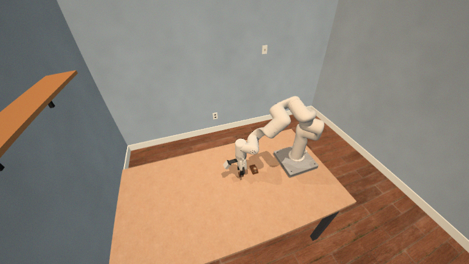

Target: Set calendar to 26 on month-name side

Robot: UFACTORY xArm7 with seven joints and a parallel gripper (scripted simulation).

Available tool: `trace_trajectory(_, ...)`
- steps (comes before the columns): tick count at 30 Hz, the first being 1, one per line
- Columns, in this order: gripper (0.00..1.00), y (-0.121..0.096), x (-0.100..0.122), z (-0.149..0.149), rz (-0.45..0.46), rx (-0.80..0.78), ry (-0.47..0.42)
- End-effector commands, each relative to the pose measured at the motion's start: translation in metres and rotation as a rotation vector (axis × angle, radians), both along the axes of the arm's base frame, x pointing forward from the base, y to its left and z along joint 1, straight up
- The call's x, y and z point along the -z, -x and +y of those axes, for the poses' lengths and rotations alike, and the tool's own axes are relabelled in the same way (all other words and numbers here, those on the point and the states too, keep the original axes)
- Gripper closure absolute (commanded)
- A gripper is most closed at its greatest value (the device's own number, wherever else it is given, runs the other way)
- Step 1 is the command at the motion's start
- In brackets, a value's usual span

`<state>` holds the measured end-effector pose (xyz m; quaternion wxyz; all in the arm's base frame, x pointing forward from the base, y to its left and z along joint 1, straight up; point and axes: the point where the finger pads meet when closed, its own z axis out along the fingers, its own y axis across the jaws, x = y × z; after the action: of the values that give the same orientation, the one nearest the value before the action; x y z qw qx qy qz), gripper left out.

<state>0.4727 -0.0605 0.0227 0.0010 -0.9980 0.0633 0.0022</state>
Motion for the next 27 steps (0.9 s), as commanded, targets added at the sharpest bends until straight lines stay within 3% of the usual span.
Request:
trace_trajectory(1, 0.51, -0.001, -0.016, 0.000, -0.003, 0.000, 0.002)
trace_trajectory(9, 0.51, -0.001, -0.052, 0.000, -0.003, 0.000, 0.002)
trace_trajectory(18, 0.51, -0.001, -0.060, 0.000, -0.003, 0.000, 0.002)
trace_trajectory(19, 0.00, -0.001, -0.060, 0.000, -0.003, 0.000, 0.002)
trace_trajectory(27, 0.00, -0.001, -0.060, 0.000, -0.003, 0.000, 0.002)
